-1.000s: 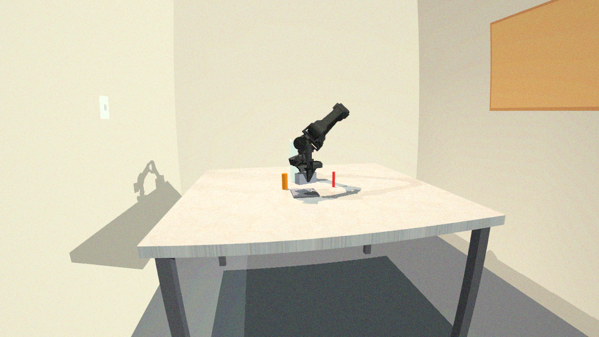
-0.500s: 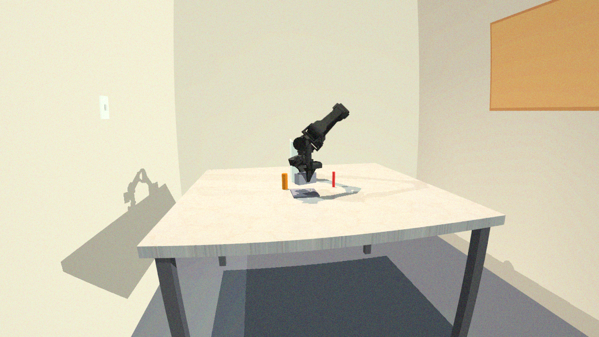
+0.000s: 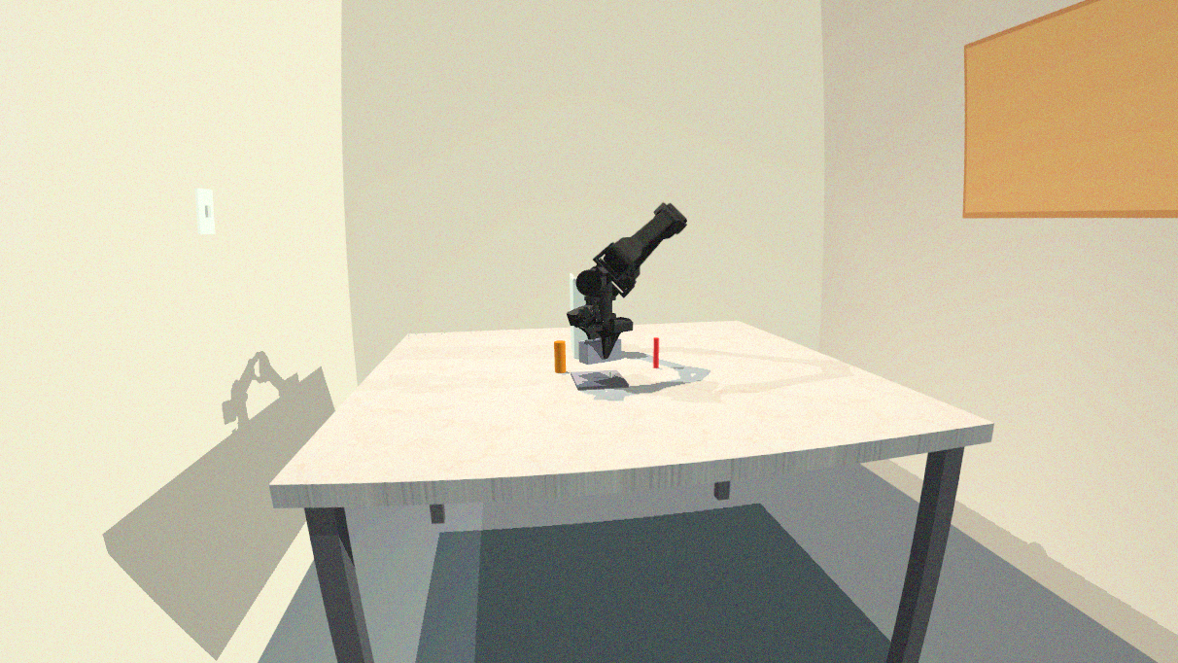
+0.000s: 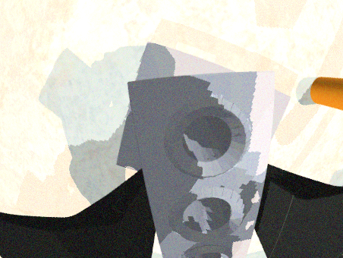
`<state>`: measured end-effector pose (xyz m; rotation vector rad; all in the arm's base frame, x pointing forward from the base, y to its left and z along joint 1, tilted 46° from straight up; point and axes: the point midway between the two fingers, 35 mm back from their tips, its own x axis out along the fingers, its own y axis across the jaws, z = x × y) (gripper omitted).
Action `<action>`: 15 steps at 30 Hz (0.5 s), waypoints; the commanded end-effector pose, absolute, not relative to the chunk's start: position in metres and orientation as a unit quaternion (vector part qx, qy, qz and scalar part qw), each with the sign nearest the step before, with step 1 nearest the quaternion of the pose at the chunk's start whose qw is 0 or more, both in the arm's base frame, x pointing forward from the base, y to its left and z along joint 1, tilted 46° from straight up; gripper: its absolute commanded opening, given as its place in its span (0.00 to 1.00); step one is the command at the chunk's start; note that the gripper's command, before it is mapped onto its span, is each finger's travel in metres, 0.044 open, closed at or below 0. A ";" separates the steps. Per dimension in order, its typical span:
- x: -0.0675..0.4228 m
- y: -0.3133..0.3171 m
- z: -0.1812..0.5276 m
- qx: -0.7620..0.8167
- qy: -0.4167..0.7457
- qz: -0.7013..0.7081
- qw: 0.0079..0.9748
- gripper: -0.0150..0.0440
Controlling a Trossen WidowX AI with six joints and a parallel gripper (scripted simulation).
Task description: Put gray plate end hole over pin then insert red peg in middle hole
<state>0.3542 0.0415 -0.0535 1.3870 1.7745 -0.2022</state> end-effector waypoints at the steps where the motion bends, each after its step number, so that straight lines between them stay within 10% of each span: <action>1: 0.351 0.044 -0.058 0.553 0.712 -0.082 0.425 0.25; 15: 0.351 0.054 -0.068 0.553 0.712 -0.082 0.425 0.25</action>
